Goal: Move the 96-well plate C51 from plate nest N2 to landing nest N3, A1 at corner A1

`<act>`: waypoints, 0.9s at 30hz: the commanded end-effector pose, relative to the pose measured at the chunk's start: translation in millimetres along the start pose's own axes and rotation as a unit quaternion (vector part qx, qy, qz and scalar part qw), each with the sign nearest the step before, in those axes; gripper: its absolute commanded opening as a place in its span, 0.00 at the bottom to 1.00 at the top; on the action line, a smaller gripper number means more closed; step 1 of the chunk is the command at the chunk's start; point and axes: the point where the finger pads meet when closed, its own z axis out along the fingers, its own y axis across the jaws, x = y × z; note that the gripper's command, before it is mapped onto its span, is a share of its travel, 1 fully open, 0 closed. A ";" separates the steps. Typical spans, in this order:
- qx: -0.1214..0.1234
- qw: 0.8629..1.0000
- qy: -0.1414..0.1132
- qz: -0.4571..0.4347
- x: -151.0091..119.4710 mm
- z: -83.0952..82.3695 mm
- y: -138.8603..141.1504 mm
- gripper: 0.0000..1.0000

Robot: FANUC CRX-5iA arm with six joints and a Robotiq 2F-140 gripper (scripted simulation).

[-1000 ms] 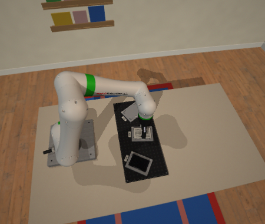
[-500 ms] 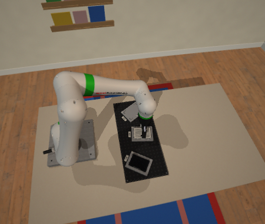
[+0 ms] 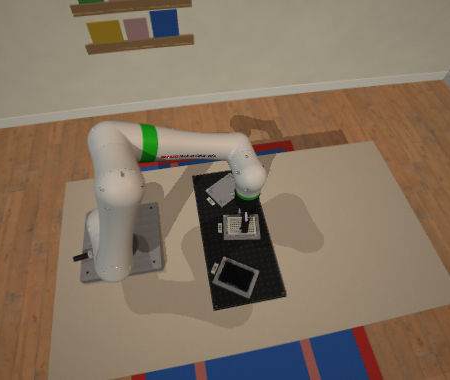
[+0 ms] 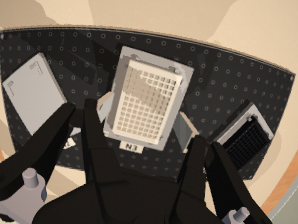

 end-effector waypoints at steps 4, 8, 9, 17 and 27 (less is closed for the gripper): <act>0.000 1.000 0.000 0.000 0.2 -4.6 0.0 0.66; 0.000 1.000 0.000 0.000 0.2 -9.6 0.0 0.66; 0.000 1.000 0.000 0.000 0.2 -10.7 0.0 0.66; 0.000 1.000 0.000 0.000 0.2 -17.2 0.0 0.66; 0.000 1.000 0.000 0.000 0.2 -19.3 0.0 0.66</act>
